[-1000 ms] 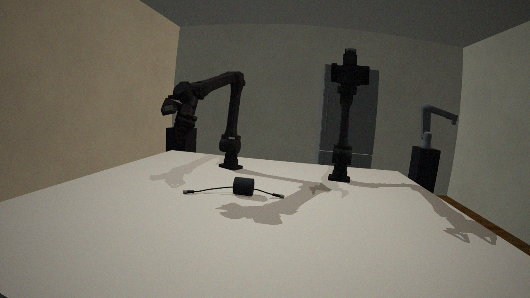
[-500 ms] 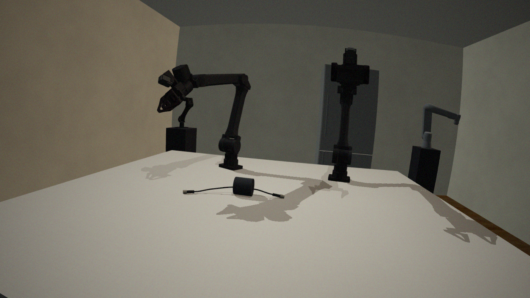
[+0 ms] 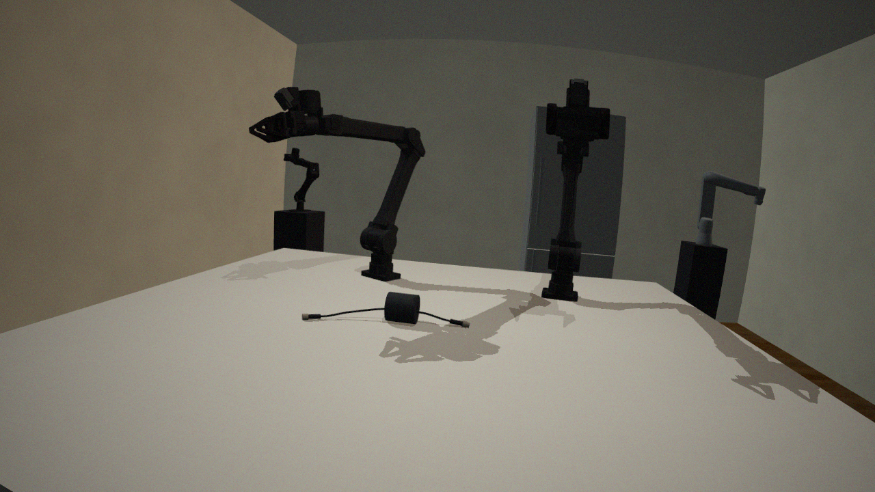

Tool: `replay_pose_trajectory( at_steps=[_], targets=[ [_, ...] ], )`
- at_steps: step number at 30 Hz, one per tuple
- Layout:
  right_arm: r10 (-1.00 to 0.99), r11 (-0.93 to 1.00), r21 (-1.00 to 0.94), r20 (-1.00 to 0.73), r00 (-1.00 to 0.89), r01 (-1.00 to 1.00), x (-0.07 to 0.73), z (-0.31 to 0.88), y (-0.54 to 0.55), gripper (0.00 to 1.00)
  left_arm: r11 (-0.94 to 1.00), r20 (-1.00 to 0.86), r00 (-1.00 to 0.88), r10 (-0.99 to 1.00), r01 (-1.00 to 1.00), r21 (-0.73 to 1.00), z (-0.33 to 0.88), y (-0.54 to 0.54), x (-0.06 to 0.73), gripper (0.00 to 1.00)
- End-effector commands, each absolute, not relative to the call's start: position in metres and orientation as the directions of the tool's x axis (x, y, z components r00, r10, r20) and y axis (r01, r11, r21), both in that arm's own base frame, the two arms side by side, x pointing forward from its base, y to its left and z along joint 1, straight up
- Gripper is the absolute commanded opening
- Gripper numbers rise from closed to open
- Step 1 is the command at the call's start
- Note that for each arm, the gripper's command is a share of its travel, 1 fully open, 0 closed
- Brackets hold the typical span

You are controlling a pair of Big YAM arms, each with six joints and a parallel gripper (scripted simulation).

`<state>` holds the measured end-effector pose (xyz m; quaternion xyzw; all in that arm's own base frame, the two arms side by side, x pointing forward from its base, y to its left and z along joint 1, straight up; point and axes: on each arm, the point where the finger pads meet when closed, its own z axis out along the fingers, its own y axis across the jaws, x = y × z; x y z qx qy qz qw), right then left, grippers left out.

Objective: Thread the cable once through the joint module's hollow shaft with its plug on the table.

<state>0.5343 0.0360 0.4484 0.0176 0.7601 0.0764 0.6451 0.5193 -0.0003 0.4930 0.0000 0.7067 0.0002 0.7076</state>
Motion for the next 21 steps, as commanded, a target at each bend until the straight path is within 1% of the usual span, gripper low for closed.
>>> replay_pose_trajectory(
  at_steps=[1, 4, 7, 10, 11, 12, 15, 16, 21],
  targets=[
    [0.017, 0.998, 0.021, -0.997, -0.076, -0.058, 0.532, 0.467, 0.020, 0.32, 1.000, -1.000, -0.001, -0.011, 0.012, -0.011, 0.493, -0.006, 0.525, 0.96],
    [-0.032, 0.999, -0.032, -0.999, -0.014, -0.024, 0.524, 0.485, 0.005, 0.32, 1.000, -1.000, -0.012, -0.008, 0.013, -0.008, 0.487, -0.006, 0.526, 0.96],
    [-0.045, 0.999, -0.045, -0.998, 0.038, -0.001, 0.518, 0.506, -0.003, 0.32, 1.000, -1.000, -0.015, -0.009, 0.013, -0.009, 0.486, -0.006, 0.525, 0.96],
    [-0.021, 1.000, -0.021, -1.000, 0.003, -0.008, 0.523, 0.487, 0.002, 0.32, 1.000, -1.000, -0.010, -0.010, 0.013, -0.010, 0.489, -0.006, 0.525, 0.96],
    [-0.008, 1.000, -0.009, -0.997, 0.082, -0.009, 0.514, 0.535, 0.002, 0.32, 1.000, -1.000, -0.010, -0.009, 0.013, -0.010, 0.489, -0.006, 0.525, 0.96],
    [0.012, 1.000, 0.013, -0.992, 0.122, 0.011, 0.509, 0.557, -0.007, 0.32, 1.000, -1.000, -0.011, -0.010, 0.013, -0.010, 0.489, -0.006, 0.525, 0.96],
    [0.012, 1.000, 0.013, -0.992, 0.124, 0.011, 0.509, 0.557, -0.007, 0.32, 1.000, -1.000, -0.011, -0.010, 0.013, -0.010, 0.489, -0.006, 0.525, 0.96],
    [0.005, 1.000, 0.005, -0.997, 0.081, 0.002, 0.517, 0.538, -0.003, 0.32, 1.000, -1.000, -0.011, -0.010, 0.013, -0.010, 0.489, -0.006, 0.525, 0.96],
    [0.013, 1.000, 0.013, -0.998, 0.057, -0.005, 0.522, 0.531, 0.003, 0.32, 1.000, -1.000, -0.010, -0.010, 0.013, -0.010, 0.491, -0.006, 0.523, 0.96]
  ],
)
